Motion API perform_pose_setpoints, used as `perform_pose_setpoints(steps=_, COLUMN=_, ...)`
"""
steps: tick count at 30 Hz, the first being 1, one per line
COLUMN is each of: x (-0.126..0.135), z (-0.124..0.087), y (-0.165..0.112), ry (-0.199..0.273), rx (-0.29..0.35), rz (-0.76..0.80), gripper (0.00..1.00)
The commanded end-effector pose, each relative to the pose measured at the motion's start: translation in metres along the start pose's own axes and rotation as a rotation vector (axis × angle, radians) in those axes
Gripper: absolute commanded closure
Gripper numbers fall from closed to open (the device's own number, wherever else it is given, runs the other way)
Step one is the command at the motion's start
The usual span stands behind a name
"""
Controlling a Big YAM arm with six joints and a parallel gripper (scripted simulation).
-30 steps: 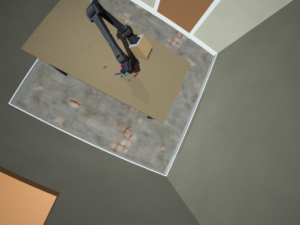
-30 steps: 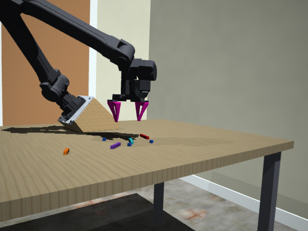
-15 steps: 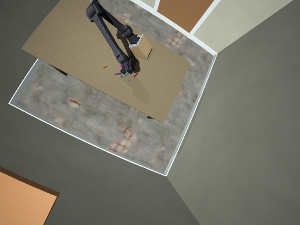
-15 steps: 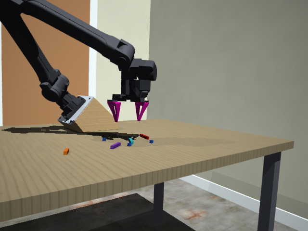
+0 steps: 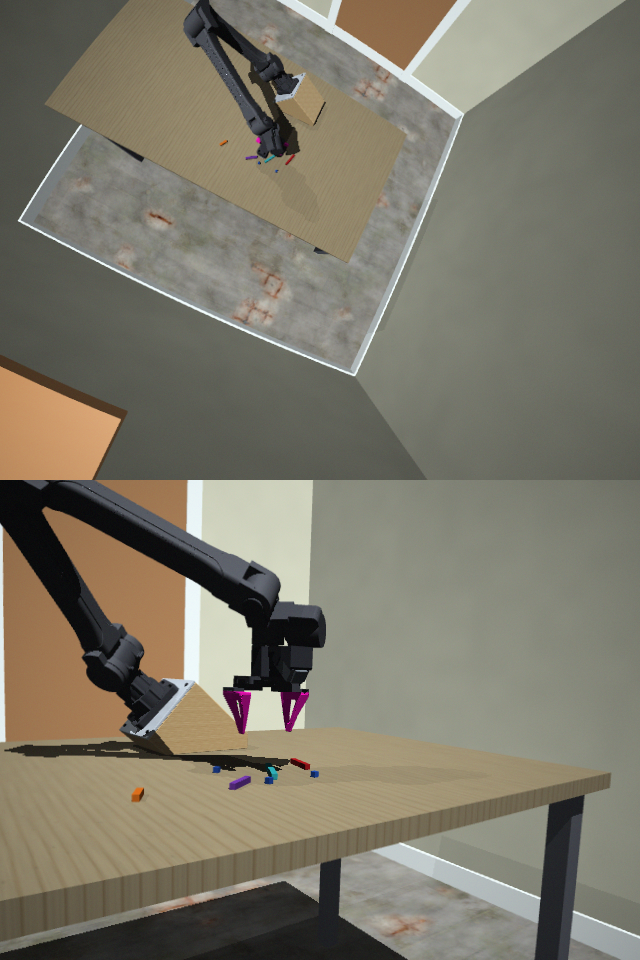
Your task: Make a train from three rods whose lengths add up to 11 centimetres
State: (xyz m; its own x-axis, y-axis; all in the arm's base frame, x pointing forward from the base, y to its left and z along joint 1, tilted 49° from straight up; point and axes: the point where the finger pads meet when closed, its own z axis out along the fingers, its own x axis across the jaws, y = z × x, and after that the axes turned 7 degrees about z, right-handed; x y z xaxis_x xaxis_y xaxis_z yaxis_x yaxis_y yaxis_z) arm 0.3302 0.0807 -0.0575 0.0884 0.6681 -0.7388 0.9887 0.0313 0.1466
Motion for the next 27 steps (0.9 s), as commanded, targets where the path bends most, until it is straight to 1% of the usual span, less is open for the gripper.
perform_pose_setpoints(steps=1, x=0.0033, z=0.0008, y=0.0059, ry=0.003, rx=-0.003, rz=0.022, gripper=0.0)
perform_pose_setpoints(steps=25, x=0.0033, z=0.0008, y=0.0059, ry=0.003, rx=-0.003, rz=0.022, gripper=0.0)
perform_pose_setpoints(steps=27, x=0.0069, z=-0.0029, y=0.0088, ry=0.009, rx=-0.012, rz=-0.012, gripper=0.0)
